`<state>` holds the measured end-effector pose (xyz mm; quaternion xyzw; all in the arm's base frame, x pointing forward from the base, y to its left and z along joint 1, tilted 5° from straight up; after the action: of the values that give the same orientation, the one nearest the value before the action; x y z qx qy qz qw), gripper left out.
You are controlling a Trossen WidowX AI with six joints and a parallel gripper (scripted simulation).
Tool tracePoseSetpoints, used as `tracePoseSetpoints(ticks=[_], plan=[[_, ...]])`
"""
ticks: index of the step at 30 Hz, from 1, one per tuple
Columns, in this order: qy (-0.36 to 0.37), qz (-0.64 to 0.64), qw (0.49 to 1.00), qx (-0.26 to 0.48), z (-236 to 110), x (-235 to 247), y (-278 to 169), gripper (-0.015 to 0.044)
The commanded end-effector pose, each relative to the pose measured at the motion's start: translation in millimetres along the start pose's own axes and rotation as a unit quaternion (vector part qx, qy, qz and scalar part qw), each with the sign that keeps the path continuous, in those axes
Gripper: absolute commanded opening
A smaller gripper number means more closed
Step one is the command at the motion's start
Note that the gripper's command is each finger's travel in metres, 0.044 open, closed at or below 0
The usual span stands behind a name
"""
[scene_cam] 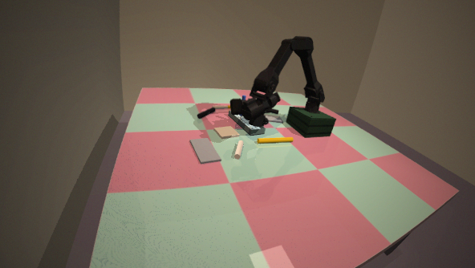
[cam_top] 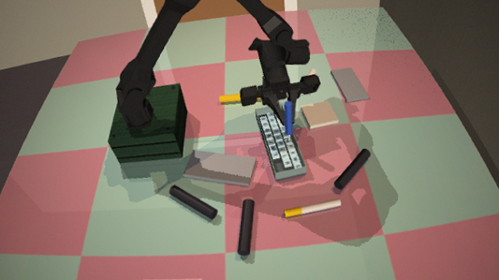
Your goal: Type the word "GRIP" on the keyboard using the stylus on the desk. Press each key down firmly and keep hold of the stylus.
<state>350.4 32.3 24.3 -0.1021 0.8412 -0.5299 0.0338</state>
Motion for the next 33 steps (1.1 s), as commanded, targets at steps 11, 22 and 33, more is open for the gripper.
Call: tracePoseSetpoints(ticks=[11,22,33], plan=[[-0.001,-0.002,1.0,0.003,-2,1,-5,0.0081],[-0.001,-0.002,1.0,0.003,-18,4,-32,0.0081],[0.001,-0.006,1.0,0.001,-15,6,-30,0.0038]])
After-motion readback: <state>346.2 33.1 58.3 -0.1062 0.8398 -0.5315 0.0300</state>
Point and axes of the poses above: the point midway between the two fingers, 35 mm back from their tips, its own z axis out along the fingers, its own x axis across the jaws, y = z × x, the point moved 5 cm from there along -z, back along the fingers, and after that the axes turned 4 degrees about -z, right-handed, at the moved point
